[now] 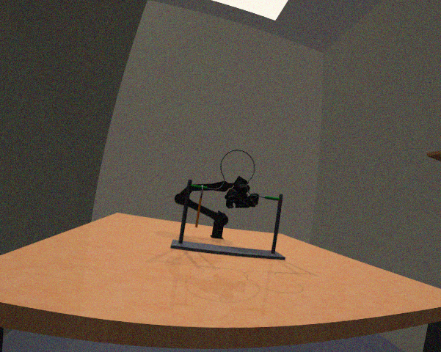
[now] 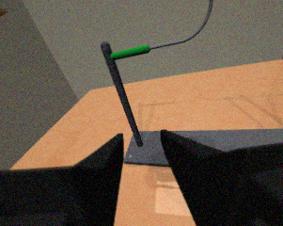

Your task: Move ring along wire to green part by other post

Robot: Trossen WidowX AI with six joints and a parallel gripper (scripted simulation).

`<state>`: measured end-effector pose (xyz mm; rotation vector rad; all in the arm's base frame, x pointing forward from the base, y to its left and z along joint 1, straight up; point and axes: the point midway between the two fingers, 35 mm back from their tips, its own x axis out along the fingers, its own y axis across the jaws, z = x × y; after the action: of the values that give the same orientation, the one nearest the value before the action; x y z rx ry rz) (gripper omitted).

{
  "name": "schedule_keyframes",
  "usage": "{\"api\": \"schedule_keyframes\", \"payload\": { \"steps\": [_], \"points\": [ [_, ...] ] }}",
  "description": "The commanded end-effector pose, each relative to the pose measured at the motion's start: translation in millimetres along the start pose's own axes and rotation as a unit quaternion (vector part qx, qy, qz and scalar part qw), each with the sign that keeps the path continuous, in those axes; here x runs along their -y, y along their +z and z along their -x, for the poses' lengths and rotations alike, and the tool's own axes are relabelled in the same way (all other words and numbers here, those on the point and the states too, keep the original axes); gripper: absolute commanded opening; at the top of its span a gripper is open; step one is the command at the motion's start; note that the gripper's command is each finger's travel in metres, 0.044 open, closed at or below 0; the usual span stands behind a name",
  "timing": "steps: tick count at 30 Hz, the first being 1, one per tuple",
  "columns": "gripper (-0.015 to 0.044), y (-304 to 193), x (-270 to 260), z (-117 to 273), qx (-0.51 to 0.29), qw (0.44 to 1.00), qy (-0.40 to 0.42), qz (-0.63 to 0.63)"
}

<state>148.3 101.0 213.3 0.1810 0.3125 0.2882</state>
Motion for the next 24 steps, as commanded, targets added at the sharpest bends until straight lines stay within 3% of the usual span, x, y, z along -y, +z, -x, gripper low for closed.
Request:
{"api": "schedule_keyframes", "payload": {
  "steps": [1,24],
  "points": [
    [0.0160,-7.0,-1.2,-11.5,-0.016,1.000,-0.013,0.009],
    [0.0160,-32.7,41.7,-93.6,-0.084,0.994,-0.073,0.007]
  ]
}}
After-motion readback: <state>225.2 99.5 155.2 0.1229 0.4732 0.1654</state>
